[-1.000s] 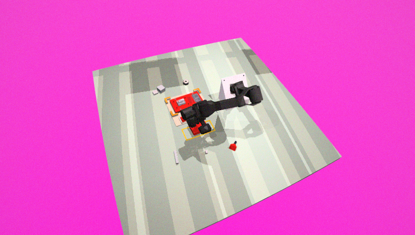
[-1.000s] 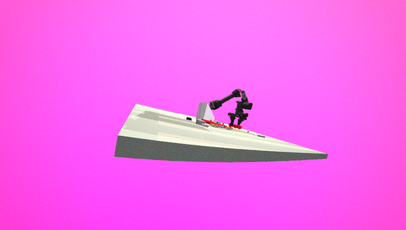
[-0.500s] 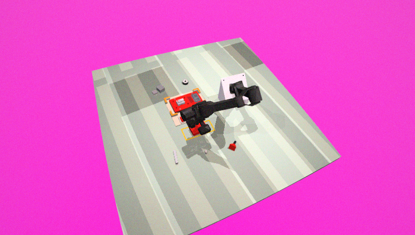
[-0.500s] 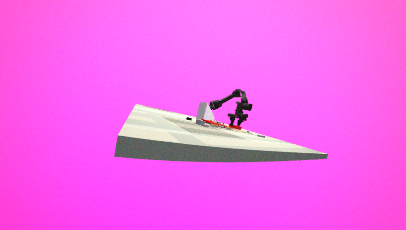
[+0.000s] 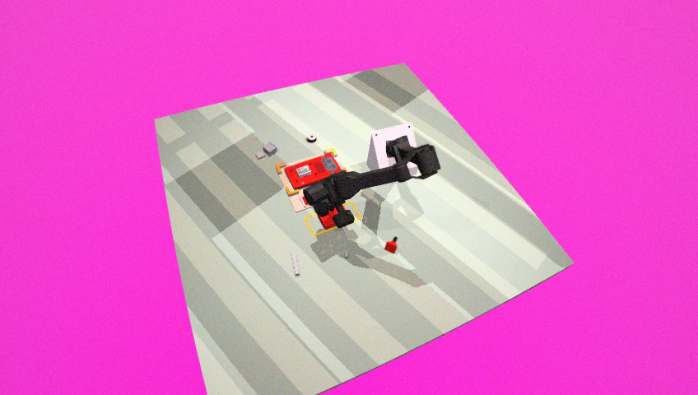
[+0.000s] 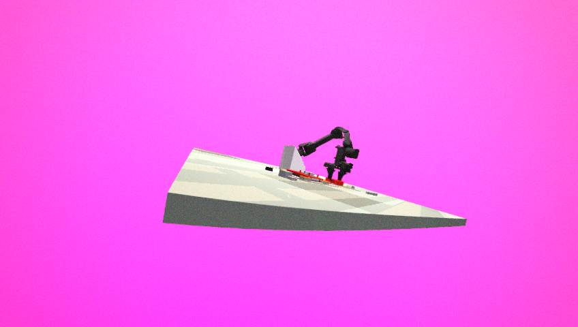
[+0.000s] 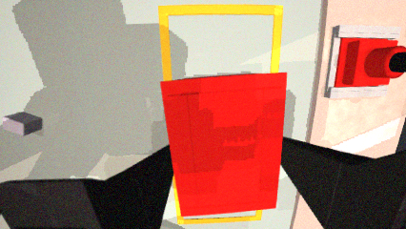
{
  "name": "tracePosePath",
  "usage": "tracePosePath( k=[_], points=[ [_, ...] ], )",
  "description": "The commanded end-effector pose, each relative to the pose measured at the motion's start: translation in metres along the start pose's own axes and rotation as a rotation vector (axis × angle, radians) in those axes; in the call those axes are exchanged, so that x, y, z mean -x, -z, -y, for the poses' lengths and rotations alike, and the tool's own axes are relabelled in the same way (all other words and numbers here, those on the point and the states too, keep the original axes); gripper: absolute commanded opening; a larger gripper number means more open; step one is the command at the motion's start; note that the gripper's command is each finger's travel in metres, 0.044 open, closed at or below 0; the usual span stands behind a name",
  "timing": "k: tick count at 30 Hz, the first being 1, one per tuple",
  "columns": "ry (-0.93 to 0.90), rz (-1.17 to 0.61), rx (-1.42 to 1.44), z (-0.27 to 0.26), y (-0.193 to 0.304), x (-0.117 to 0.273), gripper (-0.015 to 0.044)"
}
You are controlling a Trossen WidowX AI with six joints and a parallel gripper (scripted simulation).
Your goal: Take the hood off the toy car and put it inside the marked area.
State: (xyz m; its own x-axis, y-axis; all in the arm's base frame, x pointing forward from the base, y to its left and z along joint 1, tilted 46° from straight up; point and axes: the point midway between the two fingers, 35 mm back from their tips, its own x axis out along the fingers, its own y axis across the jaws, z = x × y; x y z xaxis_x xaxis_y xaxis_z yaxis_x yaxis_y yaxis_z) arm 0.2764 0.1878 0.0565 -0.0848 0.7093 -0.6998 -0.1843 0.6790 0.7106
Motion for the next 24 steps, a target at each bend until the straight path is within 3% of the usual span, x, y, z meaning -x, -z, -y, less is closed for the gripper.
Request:
tracePosePath(
  k=[1,7,24],
  points=[
    [-0.001,0.000,-0.005,0.0002,0.0002,-0.0027,0.0000],
    [-0.001,0.000,-0.005,0.0001,0.0002,-0.0052,0.0000],
    [-0.001,0.000,0.000,-0.0002,0.0001,-0.0034,0.0440]
  ],
)
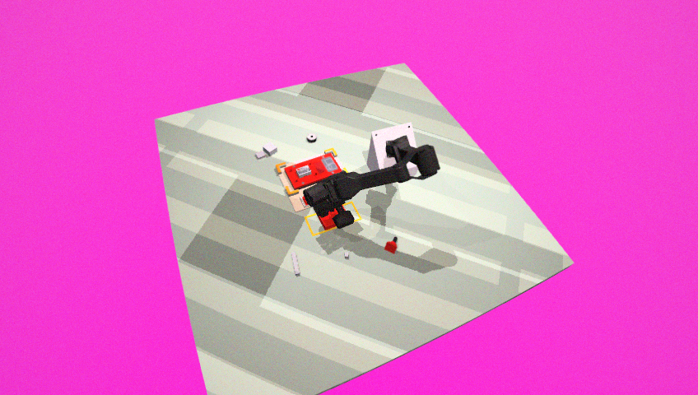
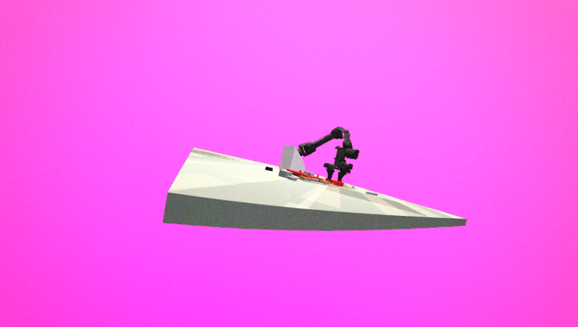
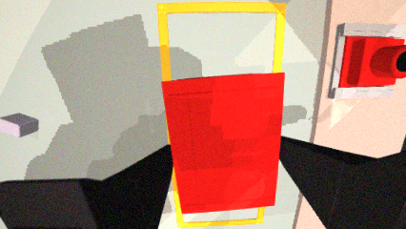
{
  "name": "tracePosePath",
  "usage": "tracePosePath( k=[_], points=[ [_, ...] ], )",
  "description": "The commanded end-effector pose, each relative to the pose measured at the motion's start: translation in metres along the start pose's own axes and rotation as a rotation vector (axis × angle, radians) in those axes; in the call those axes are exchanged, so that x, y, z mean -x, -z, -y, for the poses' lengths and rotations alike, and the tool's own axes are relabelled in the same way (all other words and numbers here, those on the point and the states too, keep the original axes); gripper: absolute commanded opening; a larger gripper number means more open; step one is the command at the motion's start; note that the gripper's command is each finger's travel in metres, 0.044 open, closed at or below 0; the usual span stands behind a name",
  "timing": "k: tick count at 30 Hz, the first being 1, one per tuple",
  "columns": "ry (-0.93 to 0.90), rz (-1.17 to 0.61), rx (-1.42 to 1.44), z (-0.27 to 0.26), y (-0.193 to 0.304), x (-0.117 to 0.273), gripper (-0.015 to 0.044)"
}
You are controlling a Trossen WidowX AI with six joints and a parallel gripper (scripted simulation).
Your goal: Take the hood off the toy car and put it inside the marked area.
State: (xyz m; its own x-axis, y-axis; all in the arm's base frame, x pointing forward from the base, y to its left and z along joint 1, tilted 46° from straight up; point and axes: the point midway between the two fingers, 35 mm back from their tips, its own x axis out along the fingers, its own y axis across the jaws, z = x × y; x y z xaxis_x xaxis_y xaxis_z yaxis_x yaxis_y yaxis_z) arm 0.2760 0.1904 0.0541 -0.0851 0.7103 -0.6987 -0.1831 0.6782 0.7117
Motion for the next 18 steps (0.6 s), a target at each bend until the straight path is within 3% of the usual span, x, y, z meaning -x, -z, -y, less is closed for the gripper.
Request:
tracePosePath(
  k=[1,8,18],
  points=[
    [0.001,0.000,0.001,0.000,0.000,0.002,0.0440],
    [-0.001,0.002,0.000,0.001,0.000,0.069,0.0440],
    [-0.001,0.002,0.000,0.001,0.000,0.072,0.0440]
  ],
)
